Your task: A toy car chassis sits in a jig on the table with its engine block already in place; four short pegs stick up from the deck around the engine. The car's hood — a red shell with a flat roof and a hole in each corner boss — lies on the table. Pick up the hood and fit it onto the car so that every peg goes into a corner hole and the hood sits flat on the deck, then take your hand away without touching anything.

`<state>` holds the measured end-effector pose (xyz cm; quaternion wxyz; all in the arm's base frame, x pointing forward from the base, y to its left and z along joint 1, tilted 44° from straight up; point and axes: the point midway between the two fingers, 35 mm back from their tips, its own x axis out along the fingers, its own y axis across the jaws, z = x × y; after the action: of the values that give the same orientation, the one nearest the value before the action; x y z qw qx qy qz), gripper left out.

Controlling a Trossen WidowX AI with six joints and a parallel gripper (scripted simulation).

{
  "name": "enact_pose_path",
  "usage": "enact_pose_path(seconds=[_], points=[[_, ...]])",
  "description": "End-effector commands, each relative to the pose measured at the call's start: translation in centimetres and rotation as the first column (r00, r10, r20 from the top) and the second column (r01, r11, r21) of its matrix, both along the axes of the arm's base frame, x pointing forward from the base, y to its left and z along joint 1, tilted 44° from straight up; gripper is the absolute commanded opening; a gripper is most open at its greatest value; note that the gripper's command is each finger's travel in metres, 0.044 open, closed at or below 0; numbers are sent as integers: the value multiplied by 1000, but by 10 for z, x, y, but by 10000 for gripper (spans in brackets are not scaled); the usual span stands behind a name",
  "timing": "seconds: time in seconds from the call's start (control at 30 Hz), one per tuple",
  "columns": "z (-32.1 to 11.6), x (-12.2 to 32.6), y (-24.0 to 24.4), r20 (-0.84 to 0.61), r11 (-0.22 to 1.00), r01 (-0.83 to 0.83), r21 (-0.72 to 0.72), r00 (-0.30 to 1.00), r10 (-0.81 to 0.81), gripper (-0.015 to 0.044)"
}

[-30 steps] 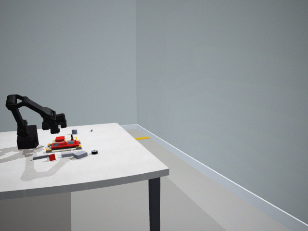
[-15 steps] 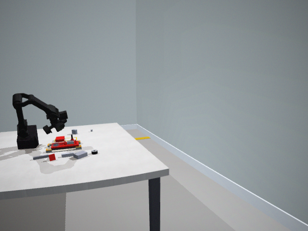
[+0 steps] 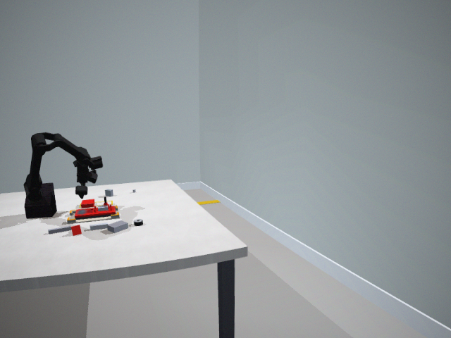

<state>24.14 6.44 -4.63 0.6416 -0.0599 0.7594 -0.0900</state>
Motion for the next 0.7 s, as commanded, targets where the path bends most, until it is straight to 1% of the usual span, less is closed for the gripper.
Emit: enact_pose_path(seconds=[0.0,0.1,0.17,0.27,0.3,0.33,0.67], points=[[-12,9,12,-259,729,-683,-36,711,653,440],[-16,11,17,-365,541,-841,13,499,786,440],[-19,12,20,-432,402,-913,65,337,836,440],[-23,15,26,-515,188,-968,168,76,854,440],[-24,15,28,-533,131,-971,200,4,846,440],[-24,16,29,-542,98,-970,221,-39,839,440],[-24,16,29,-545,87,-970,228,-53,837,440]])
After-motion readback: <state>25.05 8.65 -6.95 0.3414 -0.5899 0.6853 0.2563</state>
